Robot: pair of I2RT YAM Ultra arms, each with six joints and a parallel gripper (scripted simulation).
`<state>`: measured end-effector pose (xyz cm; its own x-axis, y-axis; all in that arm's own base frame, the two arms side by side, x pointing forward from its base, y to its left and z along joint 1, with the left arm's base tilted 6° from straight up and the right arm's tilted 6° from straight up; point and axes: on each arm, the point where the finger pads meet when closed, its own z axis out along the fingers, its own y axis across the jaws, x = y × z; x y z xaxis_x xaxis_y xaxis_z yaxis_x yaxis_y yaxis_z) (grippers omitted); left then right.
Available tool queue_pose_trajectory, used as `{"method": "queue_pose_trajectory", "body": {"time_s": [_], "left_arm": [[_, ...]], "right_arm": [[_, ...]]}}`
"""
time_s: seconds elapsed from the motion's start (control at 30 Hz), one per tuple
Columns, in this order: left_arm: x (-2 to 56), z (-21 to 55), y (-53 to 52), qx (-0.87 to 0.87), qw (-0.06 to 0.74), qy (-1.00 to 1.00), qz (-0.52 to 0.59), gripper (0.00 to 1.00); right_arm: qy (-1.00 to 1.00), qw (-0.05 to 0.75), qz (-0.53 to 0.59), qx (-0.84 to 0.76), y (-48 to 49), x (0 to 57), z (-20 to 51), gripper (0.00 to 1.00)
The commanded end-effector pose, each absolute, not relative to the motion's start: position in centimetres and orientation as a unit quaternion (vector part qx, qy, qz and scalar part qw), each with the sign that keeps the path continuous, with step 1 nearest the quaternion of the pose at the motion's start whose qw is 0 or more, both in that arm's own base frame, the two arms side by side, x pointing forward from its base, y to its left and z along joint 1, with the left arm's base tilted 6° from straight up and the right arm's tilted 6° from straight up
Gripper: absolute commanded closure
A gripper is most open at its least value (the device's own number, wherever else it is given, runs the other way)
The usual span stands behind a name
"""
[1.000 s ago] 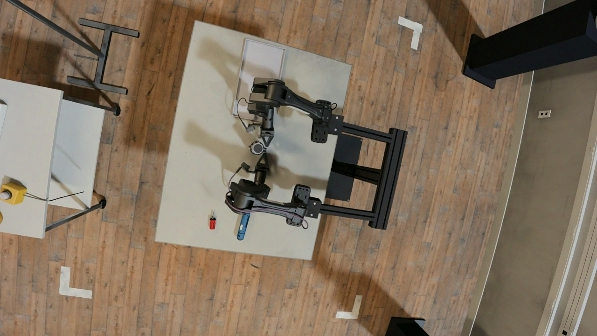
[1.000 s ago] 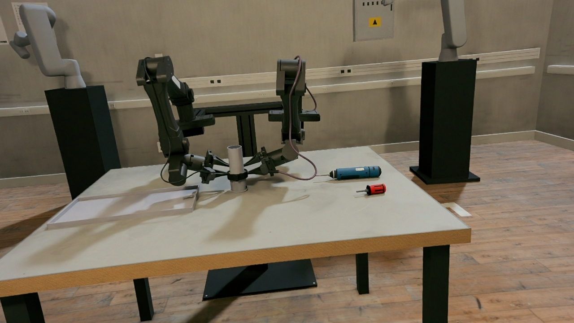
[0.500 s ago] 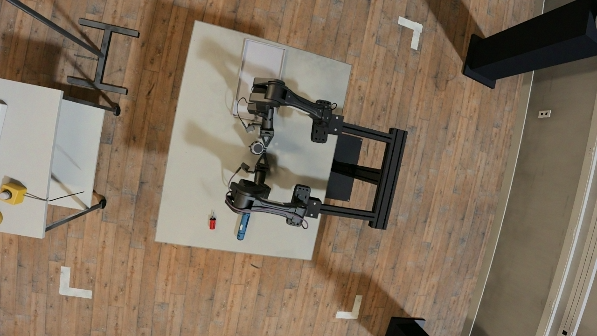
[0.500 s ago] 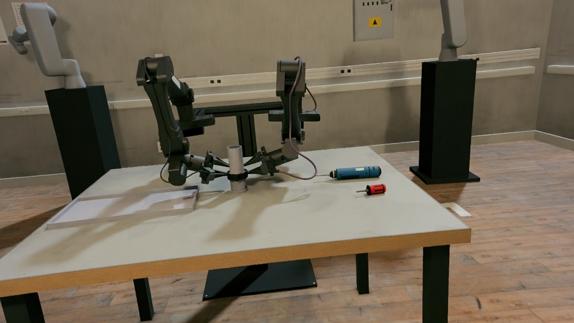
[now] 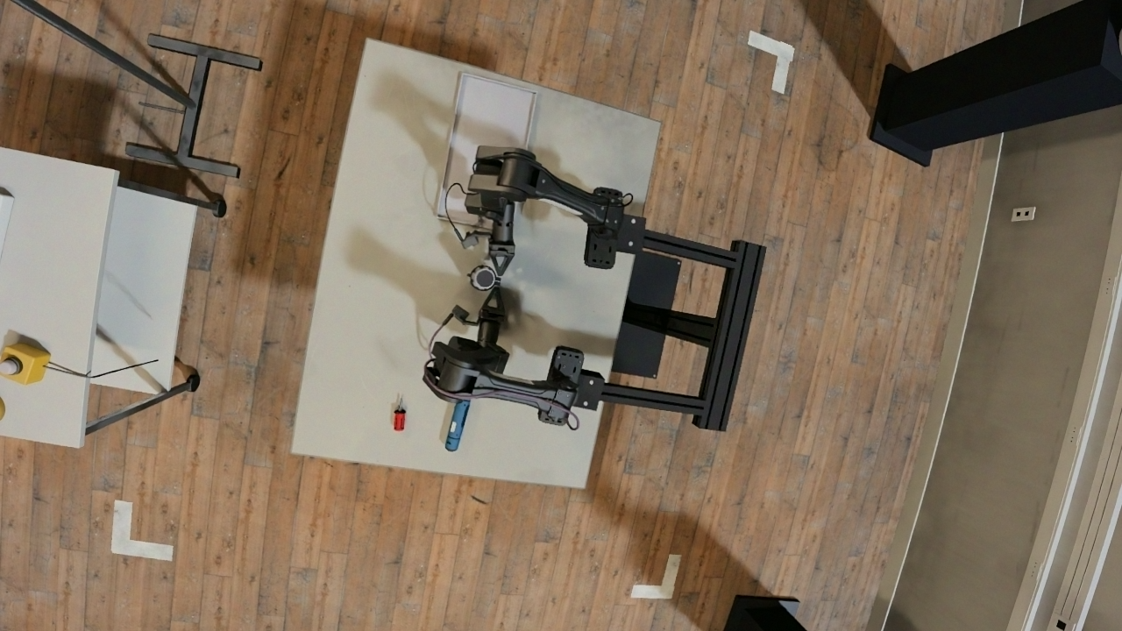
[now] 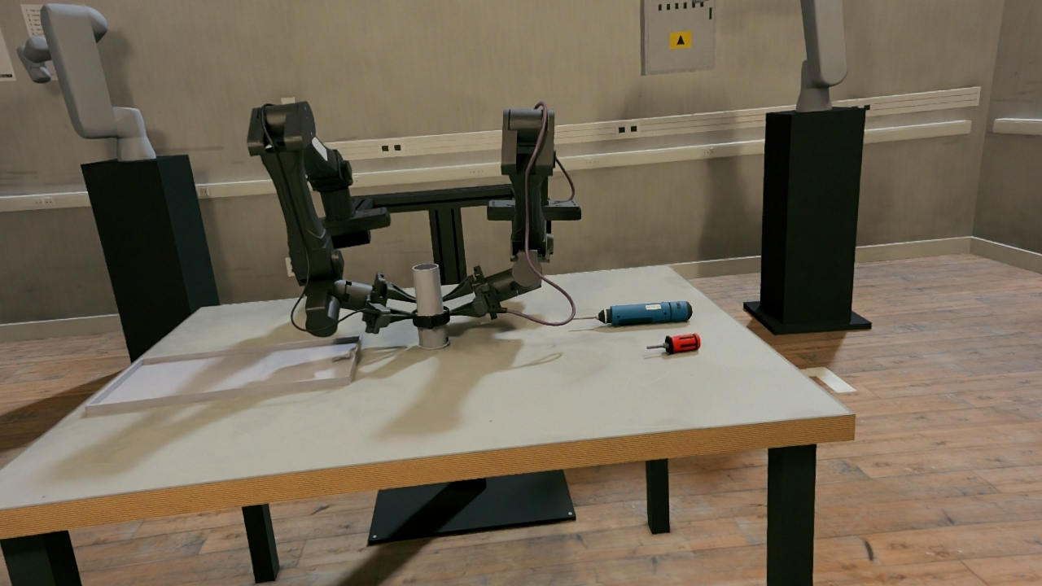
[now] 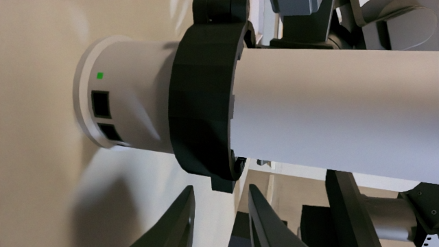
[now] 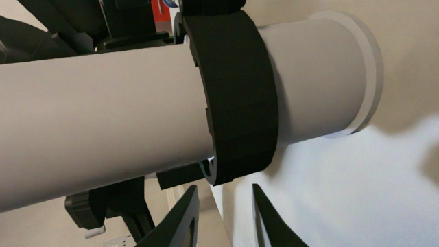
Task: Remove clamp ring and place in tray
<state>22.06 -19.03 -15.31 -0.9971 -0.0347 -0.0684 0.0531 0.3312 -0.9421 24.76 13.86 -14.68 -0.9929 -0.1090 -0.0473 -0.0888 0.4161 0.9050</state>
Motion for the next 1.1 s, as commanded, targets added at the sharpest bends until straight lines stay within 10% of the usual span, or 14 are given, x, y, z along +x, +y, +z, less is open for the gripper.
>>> {"method": "queue_pose_trajectory", "body": {"time_s": [0.0,1.07], "left_arm": [[20.25,-15.31,-19.13,0.004,0.019,0.815,-0.579,0.7],[19.83,-15.36,-19.2,0.004,0.012,0.815,-0.579,0.7]], "right_arm": [[-0.834,0.016,-0.549,0.06,14.54,23.76,-14.63,0.7],[-0.832,0.021,-0.551,0.059,14.63,23.46,-14.54,0.7]]}}
